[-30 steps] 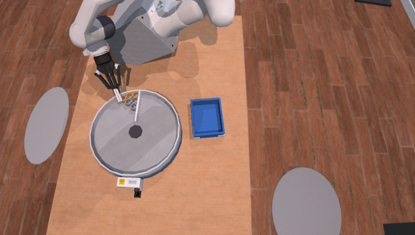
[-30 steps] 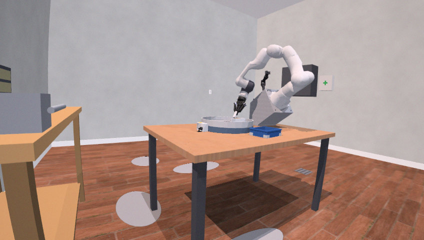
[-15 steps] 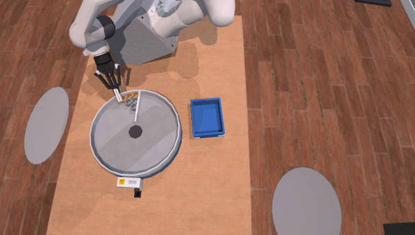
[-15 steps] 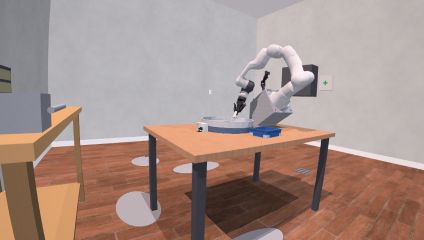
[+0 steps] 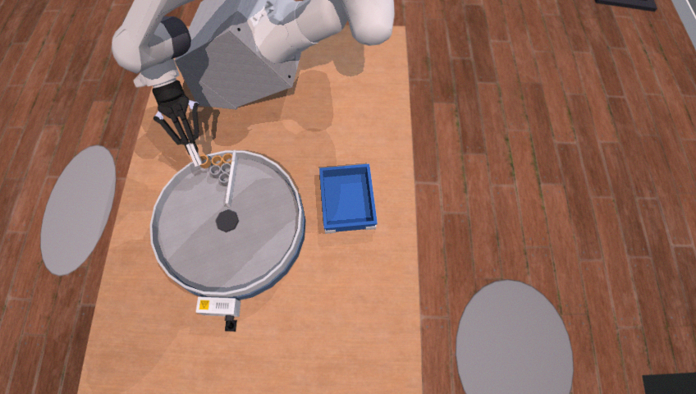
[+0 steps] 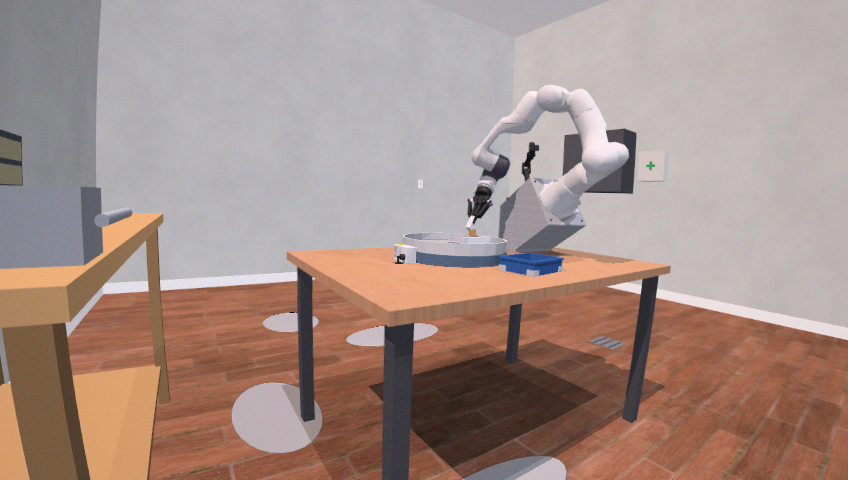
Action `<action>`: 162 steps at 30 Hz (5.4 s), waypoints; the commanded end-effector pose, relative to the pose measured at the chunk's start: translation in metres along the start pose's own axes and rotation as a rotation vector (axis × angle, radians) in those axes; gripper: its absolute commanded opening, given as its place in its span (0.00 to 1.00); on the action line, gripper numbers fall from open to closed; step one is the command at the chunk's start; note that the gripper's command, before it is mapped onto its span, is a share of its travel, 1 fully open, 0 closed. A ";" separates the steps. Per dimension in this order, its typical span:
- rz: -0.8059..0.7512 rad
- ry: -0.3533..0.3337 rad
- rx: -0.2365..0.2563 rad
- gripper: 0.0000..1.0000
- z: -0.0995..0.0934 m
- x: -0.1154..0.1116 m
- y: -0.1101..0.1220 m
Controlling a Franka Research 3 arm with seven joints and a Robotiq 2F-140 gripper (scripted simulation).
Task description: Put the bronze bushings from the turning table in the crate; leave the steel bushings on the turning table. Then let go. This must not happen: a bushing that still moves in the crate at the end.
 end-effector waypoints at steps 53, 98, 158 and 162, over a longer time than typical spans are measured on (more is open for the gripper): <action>0.014 -0.006 -0.014 0.00 -0.021 -0.024 0.010; -0.265 0.003 -0.245 0.00 0.116 -0.181 0.328; -0.282 0.005 -0.260 0.00 0.126 -0.191 0.348; -0.282 0.005 -0.260 0.00 0.126 -0.191 0.348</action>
Point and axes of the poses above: the point where the finger pads meet when closed, its own z axis out along the fingers, its own y axis across the jaws, x = y × z, the point moved 4 cm from there along -z, back along the fingers, and after that the axes turned 3 degrees about z, right-handed, at the moved point
